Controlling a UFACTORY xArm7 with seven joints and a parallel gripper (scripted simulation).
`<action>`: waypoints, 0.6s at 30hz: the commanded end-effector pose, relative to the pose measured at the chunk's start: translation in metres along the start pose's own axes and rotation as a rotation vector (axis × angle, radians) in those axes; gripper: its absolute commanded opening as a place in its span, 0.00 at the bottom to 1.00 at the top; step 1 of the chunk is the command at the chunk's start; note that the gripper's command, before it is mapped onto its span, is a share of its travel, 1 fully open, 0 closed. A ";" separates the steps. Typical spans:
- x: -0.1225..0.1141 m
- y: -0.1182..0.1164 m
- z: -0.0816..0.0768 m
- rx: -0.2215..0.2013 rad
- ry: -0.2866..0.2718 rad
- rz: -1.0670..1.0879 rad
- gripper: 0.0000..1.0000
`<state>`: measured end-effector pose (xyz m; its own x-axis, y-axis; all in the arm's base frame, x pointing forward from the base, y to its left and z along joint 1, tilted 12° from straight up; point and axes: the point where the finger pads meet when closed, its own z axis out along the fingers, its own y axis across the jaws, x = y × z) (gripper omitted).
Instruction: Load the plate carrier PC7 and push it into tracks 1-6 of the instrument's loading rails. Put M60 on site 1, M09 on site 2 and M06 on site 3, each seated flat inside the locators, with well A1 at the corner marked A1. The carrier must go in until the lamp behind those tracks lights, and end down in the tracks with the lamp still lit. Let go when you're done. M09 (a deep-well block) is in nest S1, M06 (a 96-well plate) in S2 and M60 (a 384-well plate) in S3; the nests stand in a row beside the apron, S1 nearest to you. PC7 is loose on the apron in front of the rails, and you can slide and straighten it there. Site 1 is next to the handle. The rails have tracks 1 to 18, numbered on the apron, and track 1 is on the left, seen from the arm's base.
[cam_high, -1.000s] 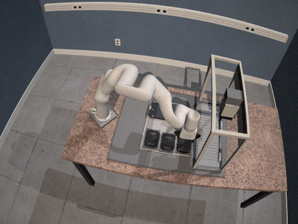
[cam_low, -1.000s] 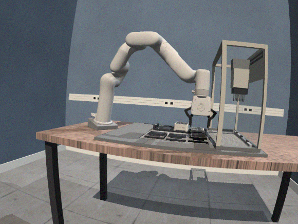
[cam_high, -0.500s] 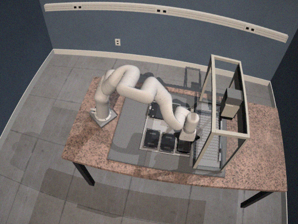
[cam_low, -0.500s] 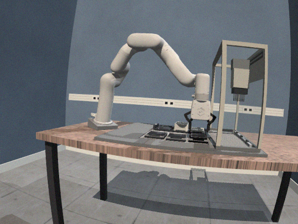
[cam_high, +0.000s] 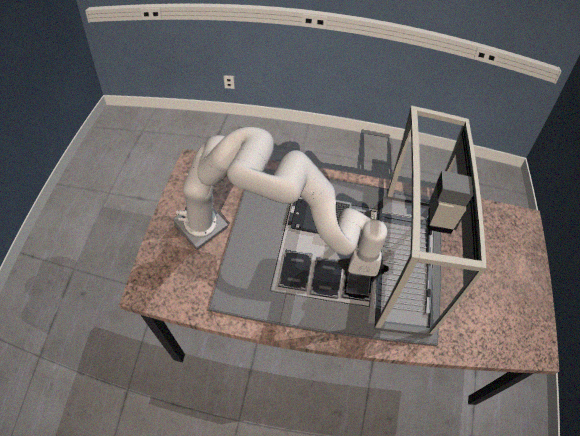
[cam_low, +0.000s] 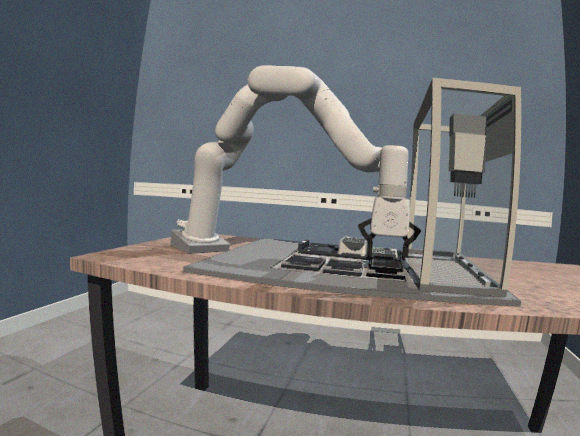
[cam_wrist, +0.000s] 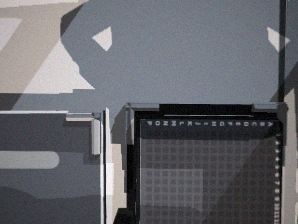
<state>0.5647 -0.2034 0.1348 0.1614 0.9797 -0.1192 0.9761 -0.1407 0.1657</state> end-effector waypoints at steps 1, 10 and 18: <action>0.000 0.001 0.000 -0.004 0.000 0.000 1.00; 0.000 0.001 0.005 -0.004 0.000 0.000 1.00; 0.000 0.001 0.010 -0.004 0.000 0.000 1.00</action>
<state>0.5660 -0.2049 0.1245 0.1614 0.9797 -0.1192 0.9762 -0.1407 0.1650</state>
